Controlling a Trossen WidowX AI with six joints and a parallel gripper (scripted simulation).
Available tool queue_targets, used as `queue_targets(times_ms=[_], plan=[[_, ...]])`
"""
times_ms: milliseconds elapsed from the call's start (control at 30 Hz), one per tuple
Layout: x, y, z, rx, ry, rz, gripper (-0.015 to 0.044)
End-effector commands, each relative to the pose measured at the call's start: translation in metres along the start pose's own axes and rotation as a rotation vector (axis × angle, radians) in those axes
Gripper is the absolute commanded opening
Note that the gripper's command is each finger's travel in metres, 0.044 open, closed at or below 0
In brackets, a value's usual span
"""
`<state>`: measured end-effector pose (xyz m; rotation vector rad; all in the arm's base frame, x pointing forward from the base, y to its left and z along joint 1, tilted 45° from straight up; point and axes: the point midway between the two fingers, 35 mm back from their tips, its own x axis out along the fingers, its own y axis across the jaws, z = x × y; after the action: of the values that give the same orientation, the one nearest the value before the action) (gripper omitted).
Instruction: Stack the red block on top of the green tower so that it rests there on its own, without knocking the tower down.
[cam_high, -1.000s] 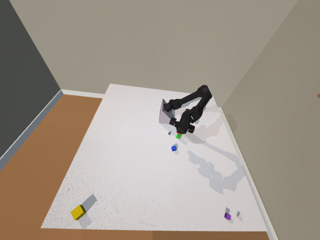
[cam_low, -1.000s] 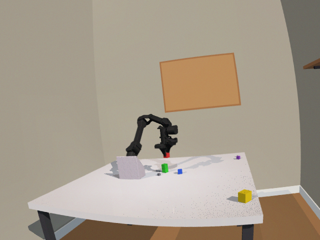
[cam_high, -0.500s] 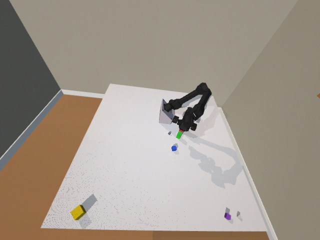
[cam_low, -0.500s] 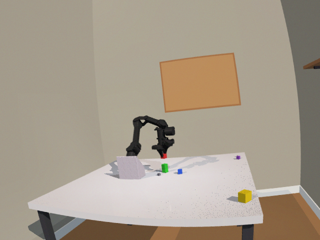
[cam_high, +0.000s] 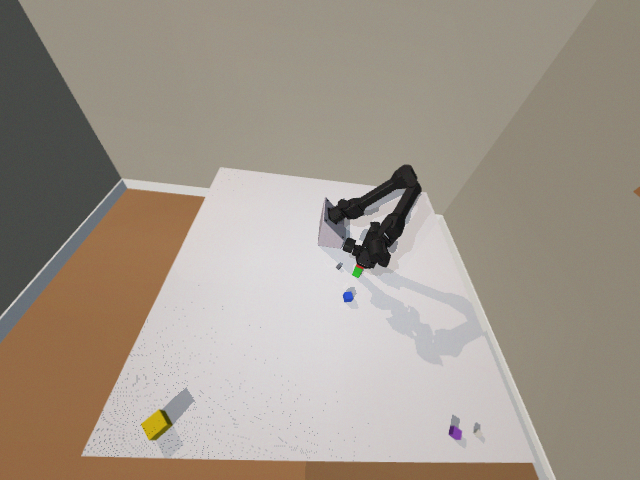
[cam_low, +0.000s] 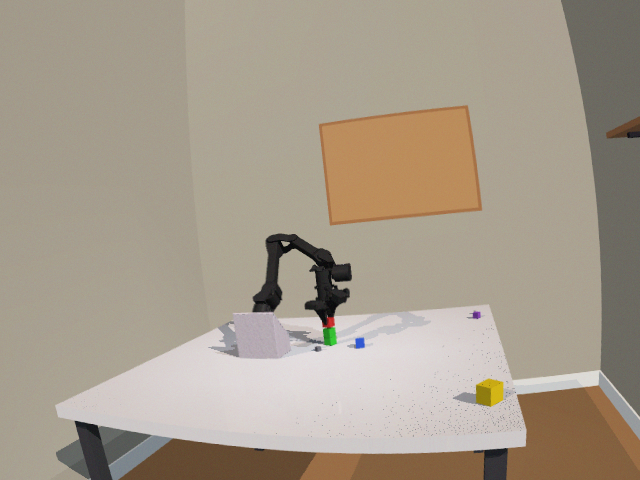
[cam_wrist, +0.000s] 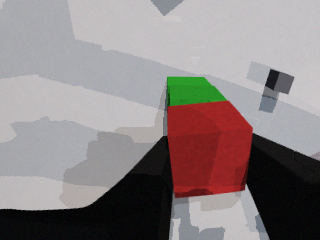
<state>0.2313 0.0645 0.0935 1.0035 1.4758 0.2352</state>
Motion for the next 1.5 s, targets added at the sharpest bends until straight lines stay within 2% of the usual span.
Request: queue_targets(times_ms=[0, 1000, 1467], plan=[[0.0069, -0.0005, -0.0015, 0.006, 0.003, 0.005, 0.0], [0.0059, -0.0005, -0.0012, 0.006, 0.003, 0.004, 0.0], [0.0074, -0.0008, -0.0012, 0.003, 0.001, 0.001, 0.0368]])
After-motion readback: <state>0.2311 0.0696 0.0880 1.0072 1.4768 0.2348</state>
